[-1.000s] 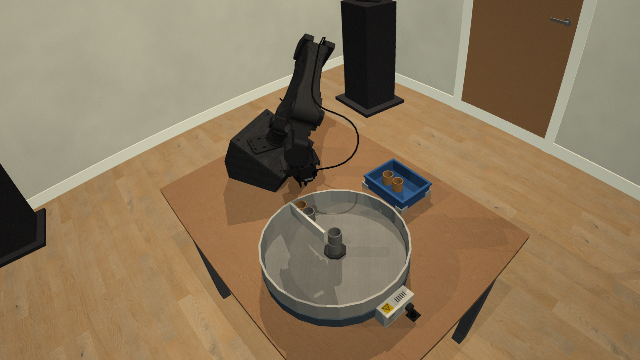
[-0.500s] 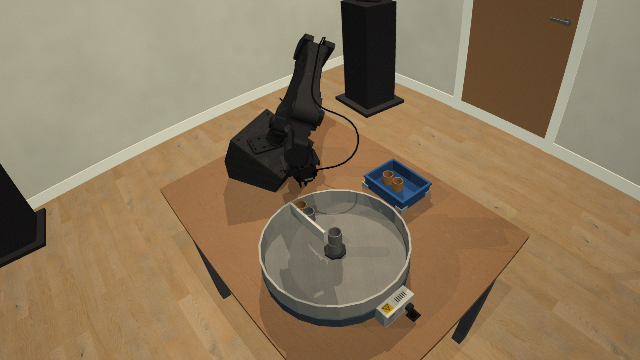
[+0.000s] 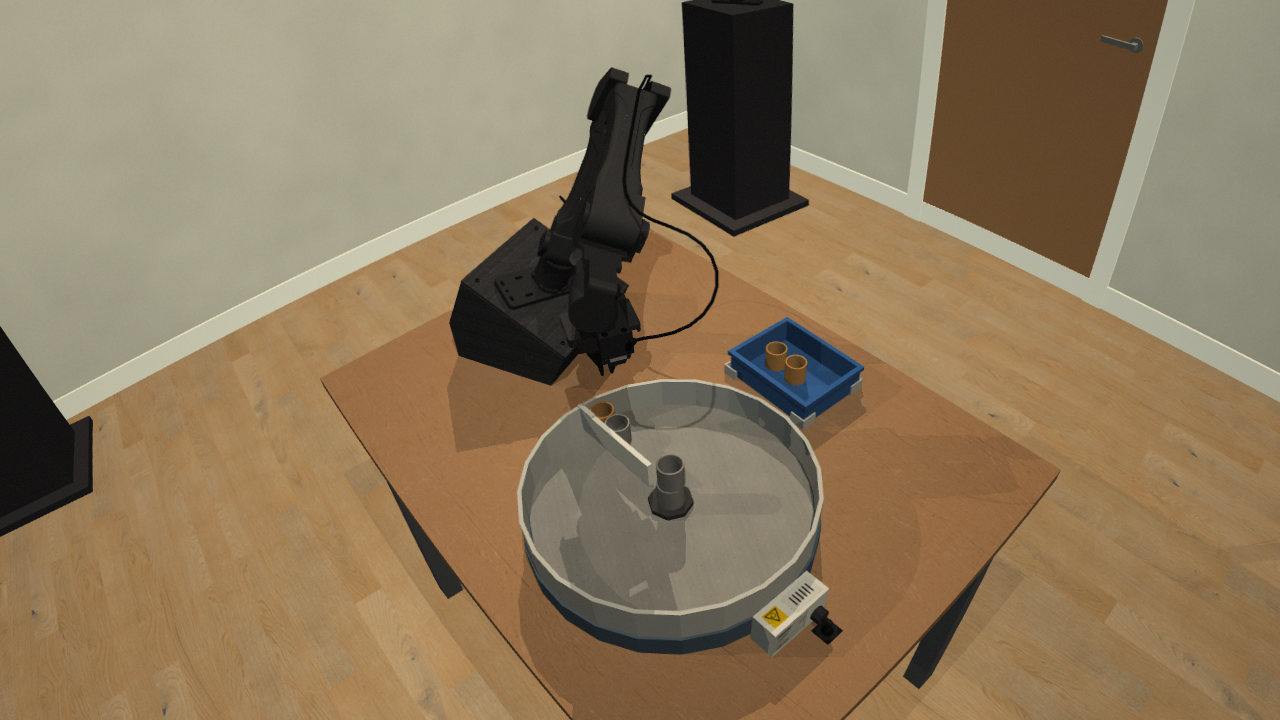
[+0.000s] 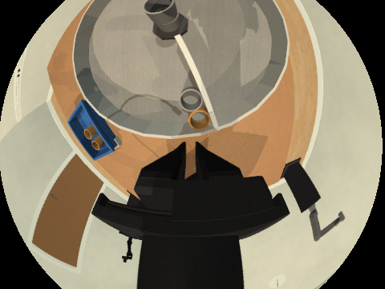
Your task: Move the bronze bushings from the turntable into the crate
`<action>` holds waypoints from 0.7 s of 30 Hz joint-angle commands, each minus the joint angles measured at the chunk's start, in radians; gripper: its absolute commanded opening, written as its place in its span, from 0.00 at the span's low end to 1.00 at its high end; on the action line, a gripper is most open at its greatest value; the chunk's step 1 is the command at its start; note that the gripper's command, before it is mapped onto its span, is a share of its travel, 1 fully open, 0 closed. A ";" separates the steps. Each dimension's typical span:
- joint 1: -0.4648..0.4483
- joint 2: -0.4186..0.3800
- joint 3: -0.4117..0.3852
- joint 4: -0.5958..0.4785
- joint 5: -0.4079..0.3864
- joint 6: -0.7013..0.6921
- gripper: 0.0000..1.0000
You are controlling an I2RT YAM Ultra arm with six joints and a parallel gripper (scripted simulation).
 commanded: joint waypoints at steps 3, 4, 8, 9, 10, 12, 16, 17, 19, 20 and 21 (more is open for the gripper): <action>-0.016 -0.014 0.038 0.009 -0.012 -0.006 0.13; -0.016 -0.012 0.039 0.009 -0.012 -0.005 0.13; -0.014 0.010 0.042 0.009 -0.012 0.001 0.13; -0.013 0.006 0.043 0.009 -0.012 0.002 0.13; -0.012 -0.001 0.043 0.009 -0.012 0.002 0.13; -0.012 -0.001 0.043 0.009 -0.012 0.002 0.13; -0.012 -0.011 0.043 0.008 -0.012 0.002 0.13; -0.012 -0.011 0.043 0.008 -0.012 0.002 0.13; -0.012 -0.011 0.043 0.008 -0.012 0.002 0.13; -0.012 -0.011 0.043 0.008 -0.012 0.002 0.13; -0.012 -0.011 0.043 0.008 -0.012 0.002 0.13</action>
